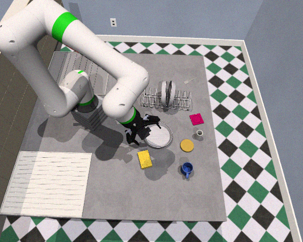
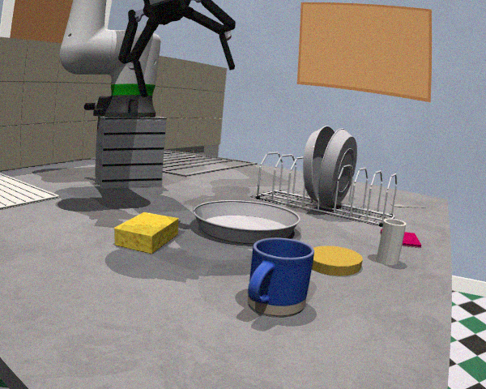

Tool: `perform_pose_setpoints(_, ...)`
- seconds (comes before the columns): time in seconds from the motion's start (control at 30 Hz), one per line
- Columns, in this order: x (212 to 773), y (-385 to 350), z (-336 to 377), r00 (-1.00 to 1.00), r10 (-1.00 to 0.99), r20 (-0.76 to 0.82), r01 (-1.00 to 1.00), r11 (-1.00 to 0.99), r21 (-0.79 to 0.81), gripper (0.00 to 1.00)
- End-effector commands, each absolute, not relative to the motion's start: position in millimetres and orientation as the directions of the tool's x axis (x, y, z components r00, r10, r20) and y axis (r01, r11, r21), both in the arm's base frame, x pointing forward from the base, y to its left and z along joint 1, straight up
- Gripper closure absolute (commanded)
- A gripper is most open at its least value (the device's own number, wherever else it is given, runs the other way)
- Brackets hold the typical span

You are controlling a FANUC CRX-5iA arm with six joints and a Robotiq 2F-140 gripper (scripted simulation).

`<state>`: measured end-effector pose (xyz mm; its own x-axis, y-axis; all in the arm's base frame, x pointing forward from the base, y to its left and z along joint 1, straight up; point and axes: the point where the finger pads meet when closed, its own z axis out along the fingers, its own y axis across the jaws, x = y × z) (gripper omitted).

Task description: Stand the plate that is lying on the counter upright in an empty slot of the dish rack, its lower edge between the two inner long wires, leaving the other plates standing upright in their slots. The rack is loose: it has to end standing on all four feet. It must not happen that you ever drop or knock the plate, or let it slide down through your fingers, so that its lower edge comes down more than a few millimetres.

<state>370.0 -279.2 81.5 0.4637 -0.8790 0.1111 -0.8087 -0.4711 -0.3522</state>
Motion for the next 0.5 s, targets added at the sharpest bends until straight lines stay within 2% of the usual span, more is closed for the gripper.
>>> perform_pose_setpoints(0.0, 368.9, -263.3, 66.5, 0.395, -0.913, 0.105, -0.847, -0.406, -0.343, 0.00)
perform_pose_setpoints(0.47, 359.2, -226.2, 30.5, 0.243, -0.967, 0.072, -0.901, -0.253, -0.353, 0.00)
